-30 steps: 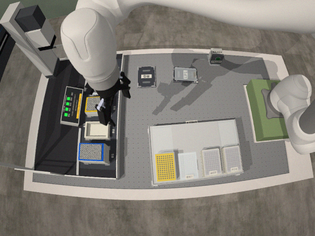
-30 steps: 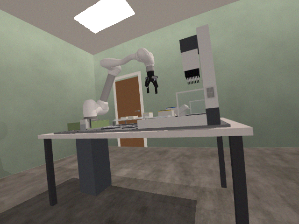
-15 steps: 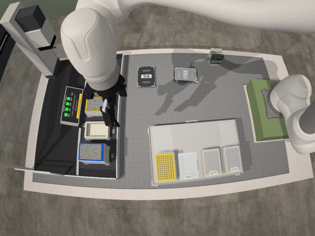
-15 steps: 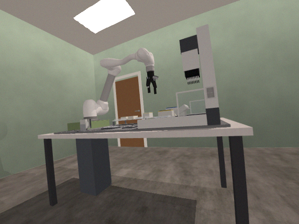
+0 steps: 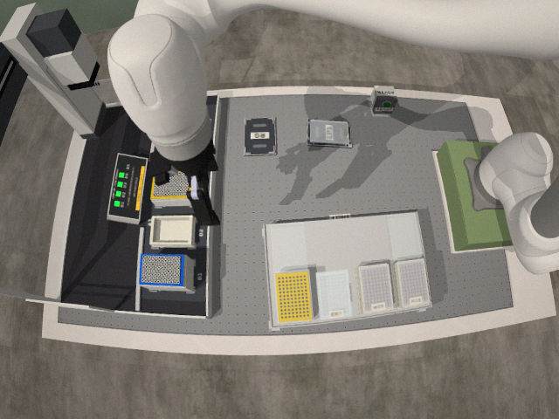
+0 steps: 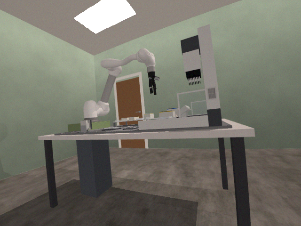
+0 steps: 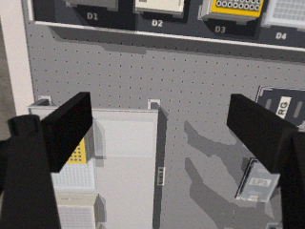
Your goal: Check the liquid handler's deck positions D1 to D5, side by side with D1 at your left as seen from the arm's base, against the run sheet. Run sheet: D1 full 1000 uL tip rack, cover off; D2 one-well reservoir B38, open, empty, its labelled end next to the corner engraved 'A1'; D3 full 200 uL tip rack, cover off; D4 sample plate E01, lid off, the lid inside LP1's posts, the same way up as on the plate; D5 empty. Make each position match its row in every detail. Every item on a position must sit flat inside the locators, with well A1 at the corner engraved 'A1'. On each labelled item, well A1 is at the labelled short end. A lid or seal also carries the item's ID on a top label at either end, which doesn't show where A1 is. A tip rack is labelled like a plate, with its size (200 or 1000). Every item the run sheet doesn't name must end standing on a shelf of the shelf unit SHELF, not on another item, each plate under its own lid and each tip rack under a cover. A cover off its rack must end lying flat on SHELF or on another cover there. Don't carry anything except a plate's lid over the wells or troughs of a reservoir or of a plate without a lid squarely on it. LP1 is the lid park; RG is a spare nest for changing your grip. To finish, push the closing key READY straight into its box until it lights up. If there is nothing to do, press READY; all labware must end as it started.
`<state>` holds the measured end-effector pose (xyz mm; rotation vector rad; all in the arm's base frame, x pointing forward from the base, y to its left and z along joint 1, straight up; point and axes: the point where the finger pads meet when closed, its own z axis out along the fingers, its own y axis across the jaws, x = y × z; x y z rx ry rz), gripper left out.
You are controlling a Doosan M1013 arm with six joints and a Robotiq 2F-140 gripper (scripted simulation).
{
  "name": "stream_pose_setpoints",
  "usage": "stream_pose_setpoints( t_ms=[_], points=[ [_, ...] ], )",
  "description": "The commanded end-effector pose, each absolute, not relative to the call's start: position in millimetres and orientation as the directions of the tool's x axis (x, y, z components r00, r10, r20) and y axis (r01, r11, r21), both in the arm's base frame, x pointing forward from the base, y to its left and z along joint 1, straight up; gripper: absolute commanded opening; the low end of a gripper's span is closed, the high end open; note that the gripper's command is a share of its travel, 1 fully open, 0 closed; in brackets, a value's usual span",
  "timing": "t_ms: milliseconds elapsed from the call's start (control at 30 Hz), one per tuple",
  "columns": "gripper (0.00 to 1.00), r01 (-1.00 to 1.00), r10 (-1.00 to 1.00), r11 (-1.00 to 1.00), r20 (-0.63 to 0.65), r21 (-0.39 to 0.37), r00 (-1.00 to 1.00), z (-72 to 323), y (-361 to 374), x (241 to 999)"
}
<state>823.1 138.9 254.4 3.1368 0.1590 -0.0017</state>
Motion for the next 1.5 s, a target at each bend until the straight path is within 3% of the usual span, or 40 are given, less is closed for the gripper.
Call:
stream_pose_setpoints(
  t_ms=[0, 367, 1467],
  points=[
    [0.79, 0.154, 0.154, -0.988, 0.001, 0.000, 0.988, 255.7, 138.8, 823.3],
    [0.79, 0.328, 0.328, -0.945, 0.001, 0.000, 0.945, 255.7, 180.1, 821.9],
    [0.79, 0.792, 0.792, -0.610, 0.000, 0.001, 0.610, 255.7, 180.1, 821.9]
  ],
)
